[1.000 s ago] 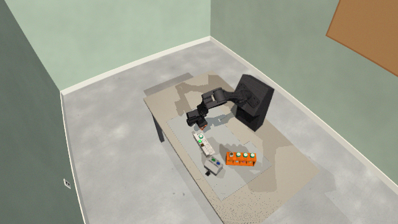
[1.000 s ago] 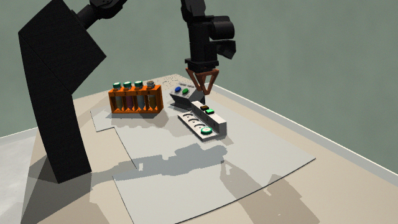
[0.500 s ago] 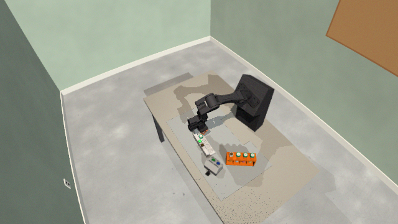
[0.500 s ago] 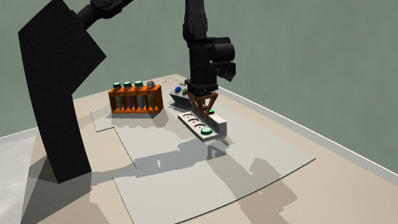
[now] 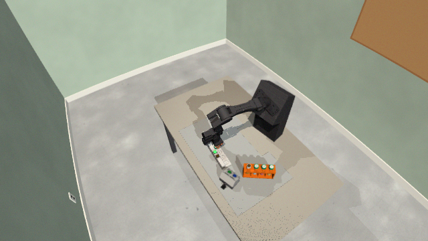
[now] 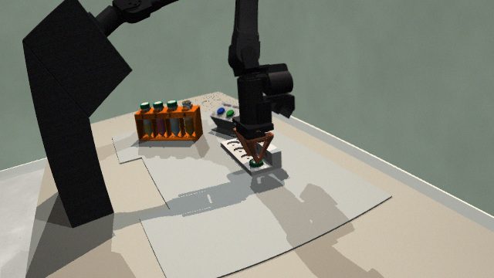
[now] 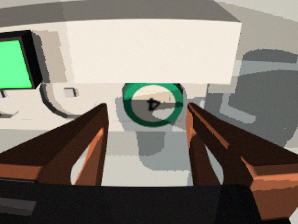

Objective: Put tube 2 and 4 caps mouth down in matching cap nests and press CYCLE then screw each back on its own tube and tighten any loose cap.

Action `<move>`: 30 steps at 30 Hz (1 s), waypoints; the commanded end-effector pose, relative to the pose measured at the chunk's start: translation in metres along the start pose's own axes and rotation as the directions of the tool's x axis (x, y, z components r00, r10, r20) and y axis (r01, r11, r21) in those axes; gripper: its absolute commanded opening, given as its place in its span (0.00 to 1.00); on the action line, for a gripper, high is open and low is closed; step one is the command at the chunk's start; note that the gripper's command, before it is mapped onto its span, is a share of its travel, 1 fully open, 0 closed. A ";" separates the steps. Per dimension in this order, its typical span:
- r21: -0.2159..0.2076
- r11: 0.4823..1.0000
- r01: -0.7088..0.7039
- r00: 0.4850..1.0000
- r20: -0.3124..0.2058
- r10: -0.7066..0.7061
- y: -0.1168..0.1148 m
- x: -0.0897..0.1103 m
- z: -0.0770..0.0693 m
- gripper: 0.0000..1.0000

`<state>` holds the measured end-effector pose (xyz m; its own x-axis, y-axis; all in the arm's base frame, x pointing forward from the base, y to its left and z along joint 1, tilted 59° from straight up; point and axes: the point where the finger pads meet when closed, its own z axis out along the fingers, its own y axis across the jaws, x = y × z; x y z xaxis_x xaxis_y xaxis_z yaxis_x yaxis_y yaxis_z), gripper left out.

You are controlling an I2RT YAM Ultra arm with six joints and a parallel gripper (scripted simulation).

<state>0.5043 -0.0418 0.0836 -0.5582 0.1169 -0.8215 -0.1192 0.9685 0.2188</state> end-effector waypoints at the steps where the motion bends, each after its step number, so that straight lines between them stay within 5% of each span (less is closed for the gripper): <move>1: 0.012 1.000 0.002 1.000 0.018 -0.002 -0.003 -0.006 -0.002 0.47; 30: 0.012 1.000 0.002 1.000 0.018 -0.002 -0.006 -0.006 0.000 0.47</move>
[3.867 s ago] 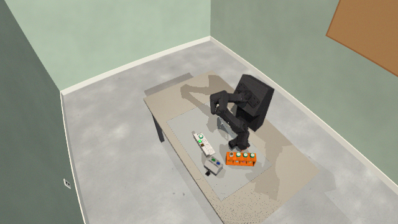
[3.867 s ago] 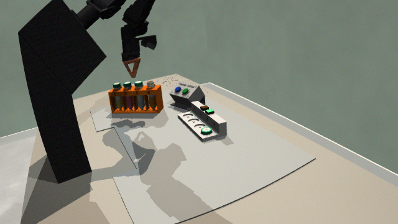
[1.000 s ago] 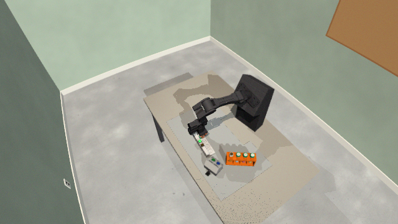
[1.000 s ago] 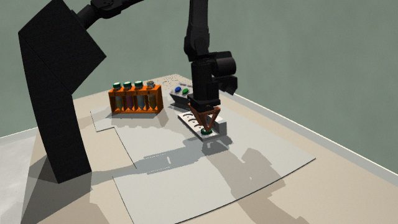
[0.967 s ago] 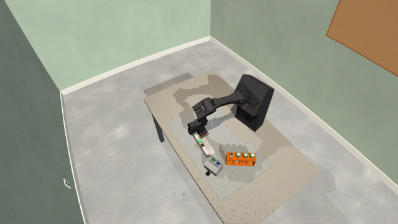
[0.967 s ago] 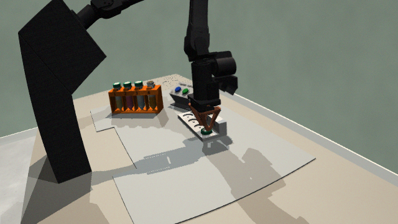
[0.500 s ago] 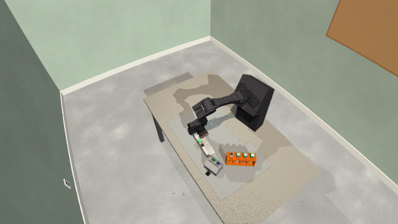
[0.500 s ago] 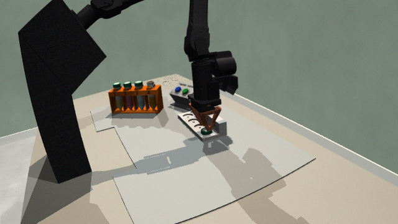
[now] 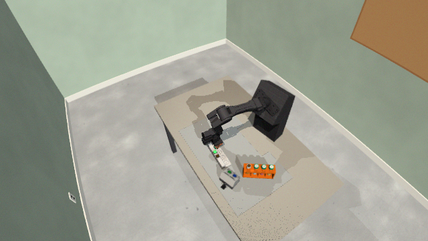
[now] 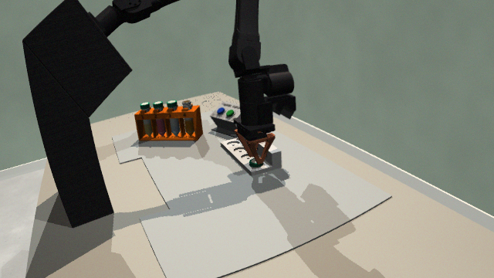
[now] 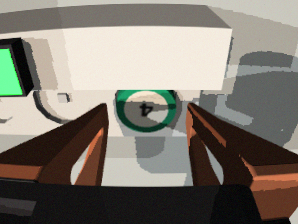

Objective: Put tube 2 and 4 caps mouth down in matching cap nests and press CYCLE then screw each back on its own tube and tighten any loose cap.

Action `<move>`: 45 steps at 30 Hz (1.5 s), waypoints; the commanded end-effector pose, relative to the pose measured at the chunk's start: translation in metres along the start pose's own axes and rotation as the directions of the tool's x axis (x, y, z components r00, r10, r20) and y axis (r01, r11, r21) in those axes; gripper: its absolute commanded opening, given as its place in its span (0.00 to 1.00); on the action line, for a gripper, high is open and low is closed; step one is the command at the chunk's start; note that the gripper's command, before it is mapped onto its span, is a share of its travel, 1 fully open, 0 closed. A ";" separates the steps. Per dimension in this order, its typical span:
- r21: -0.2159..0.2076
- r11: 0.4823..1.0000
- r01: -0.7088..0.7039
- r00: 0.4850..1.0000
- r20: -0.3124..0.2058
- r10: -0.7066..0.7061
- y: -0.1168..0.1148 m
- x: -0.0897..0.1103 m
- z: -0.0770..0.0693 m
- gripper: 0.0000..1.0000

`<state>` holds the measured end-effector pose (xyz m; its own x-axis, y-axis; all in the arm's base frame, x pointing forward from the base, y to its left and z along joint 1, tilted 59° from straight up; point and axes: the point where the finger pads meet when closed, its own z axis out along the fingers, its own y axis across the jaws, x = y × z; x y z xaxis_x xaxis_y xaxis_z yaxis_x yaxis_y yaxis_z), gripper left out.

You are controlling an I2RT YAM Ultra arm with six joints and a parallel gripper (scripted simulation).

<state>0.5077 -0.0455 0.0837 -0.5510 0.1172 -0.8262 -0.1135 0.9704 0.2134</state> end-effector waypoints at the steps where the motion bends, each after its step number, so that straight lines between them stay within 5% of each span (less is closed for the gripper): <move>1: 0.004 1.000 0.001 1.000 0.010 -0.001 -0.002 -0.004 -0.001 0.47; 20: 0.004 1.000 0.001 1.000 0.010 -0.001 -0.001 -0.004 0.006 0.47; 21: 0.004 1.000 0.001 1.000 0.010 -0.001 -0.001 -0.004 0.006 0.00; 35: 0.004 1.000 0.001 1.000 0.010 -0.001 -0.001 -0.004 0.006 0.00; 45: 0.005 1.000 0.001 1.000 0.010 -0.001 -0.001 -0.003 -0.039 0.00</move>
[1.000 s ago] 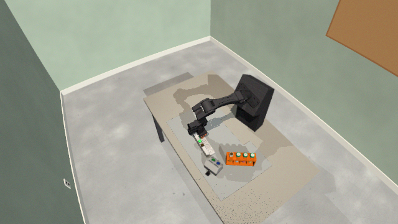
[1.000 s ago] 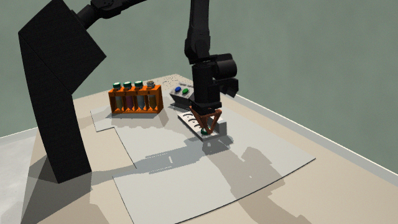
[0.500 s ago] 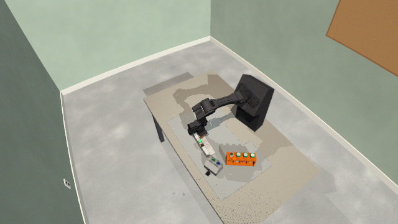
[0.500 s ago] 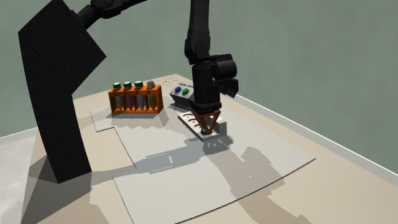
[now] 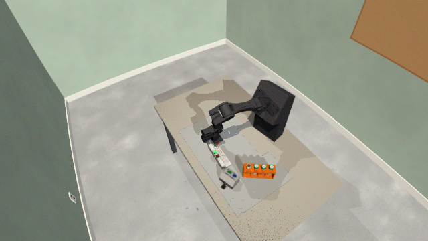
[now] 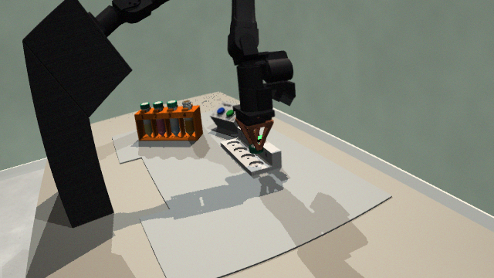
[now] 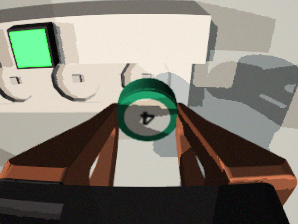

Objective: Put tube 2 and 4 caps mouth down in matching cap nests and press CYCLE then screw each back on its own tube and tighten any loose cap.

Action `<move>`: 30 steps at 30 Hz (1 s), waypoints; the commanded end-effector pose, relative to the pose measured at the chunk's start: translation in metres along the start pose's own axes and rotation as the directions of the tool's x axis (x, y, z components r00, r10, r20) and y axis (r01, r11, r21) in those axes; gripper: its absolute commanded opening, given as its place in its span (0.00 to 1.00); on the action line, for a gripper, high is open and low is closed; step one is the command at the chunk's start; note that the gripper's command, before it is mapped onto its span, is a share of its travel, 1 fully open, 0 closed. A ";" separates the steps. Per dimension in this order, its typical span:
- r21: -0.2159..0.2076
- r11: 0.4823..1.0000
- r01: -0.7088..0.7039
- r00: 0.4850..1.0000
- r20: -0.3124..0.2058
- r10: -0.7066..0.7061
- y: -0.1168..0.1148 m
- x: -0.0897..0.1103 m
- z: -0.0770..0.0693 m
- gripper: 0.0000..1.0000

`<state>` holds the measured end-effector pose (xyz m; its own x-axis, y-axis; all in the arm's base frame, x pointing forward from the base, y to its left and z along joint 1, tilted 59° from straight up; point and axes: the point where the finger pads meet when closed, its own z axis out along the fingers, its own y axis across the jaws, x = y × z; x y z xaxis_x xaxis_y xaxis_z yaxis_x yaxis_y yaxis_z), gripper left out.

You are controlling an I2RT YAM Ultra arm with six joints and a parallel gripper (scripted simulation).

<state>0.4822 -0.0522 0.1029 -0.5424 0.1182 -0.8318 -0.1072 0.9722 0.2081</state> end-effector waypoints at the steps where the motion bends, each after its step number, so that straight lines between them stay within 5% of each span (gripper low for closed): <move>1: -0.004 1.000 0.000 1.000 0.000 0.000 -0.002 -0.001 -0.007 0.00; 16: -0.004 1.000 0.001 1.000 -0.001 -0.001 -0.002 -0.001 -0.082 0.00; 22: -0.003 1.000 0.001 1.000 -0.001 -0.001 -0.002 -0.001 -0.101 0.00; 28: -0.003 1.000 0.001 1.000 -0.001 -0.001 -0.002 -0.001 -0.101 0.00; 30: -0.004 0.986 0.167 0.986 0.000 -0.167 0.014 0.003 -0.101 0.00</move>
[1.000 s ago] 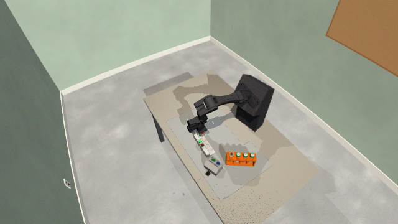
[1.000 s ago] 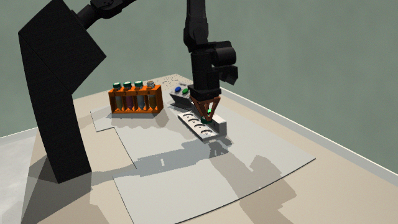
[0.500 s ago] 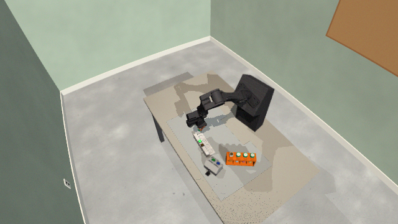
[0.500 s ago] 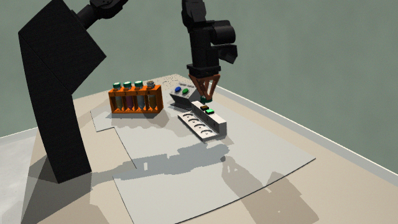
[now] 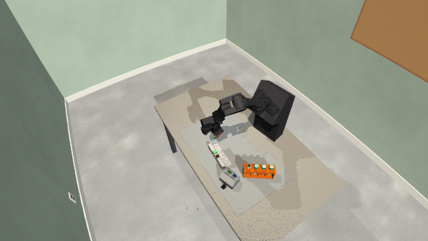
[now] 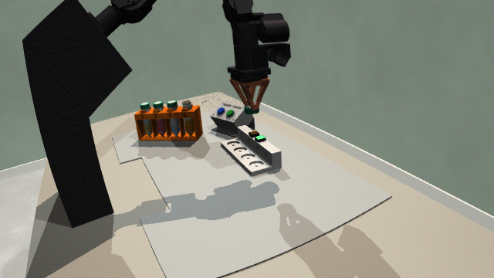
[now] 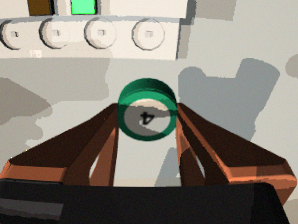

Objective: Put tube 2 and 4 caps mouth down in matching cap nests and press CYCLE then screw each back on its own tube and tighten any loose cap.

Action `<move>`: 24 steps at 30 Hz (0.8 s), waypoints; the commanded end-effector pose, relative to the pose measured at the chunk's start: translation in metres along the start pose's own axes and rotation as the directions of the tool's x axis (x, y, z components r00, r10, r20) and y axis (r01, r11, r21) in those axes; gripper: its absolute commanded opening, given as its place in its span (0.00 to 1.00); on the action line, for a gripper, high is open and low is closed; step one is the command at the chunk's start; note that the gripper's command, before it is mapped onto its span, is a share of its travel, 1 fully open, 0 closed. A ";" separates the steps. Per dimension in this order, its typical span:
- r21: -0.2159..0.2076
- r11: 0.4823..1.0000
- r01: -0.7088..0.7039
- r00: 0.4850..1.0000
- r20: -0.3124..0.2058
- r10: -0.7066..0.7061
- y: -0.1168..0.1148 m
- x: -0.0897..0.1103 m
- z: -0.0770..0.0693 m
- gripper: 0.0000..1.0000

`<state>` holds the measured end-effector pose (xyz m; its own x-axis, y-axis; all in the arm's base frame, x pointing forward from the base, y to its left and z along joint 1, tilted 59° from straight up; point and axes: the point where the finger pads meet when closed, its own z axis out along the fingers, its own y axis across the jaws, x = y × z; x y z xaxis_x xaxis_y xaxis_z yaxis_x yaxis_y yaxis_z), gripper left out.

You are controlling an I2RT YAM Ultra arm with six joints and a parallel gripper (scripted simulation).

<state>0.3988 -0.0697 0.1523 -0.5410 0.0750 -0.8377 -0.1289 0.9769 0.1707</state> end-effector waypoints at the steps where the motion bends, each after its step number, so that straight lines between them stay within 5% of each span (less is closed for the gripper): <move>1: -0.005 0.979 0.206 0.979 0.005 -0.206 0.020 0.003 -0.003 0.00; 3: -0.005 0.931 0.365 0.931 0.006 -0.365 0.037 0.007 -0.003 0.00; 5: -0.005 0.931 0.365 0.931 0.006 -0.365 0.037 0.007 -0.003 0.00; 8: -0.004 0.812 0.583 0.812 0.008 -0.583 0.061 0.012 -0.003 0.00; 9: -0.004 0.812 0.584 0.812 0.008 -0.584 0.061 0.012 -0.003 0.00; 11: -0.003 0.706 0.708 0.706 0.009 -0.708 0.077 0.016 -0.003 0.00; 12: -0.003 0.704 0.710 0.704 0.009 -0.710 0.077 0.016 -0.003 0.00; 14: -0.002 0.580 0.814 0.580 0.010 -0.814 0.094 0.020 -0.003 0.00; 15: -0.001 0.577 0.817 0.577 0.009 -0.817 0.094 0.020 -0.003 0.00; 18: 0.000 0.401 0.916 0.401 0.010 -0.916 0.118 0.026 -0.003 0.00; 24: 0.000 0.401 0.916 0.401 0.011 -0.916 0.151 0.033 -0.004 0.00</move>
<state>0.3587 0.0785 0.1495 -0.0732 -0.8416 -0.5351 -0.5747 0.4740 -0.6671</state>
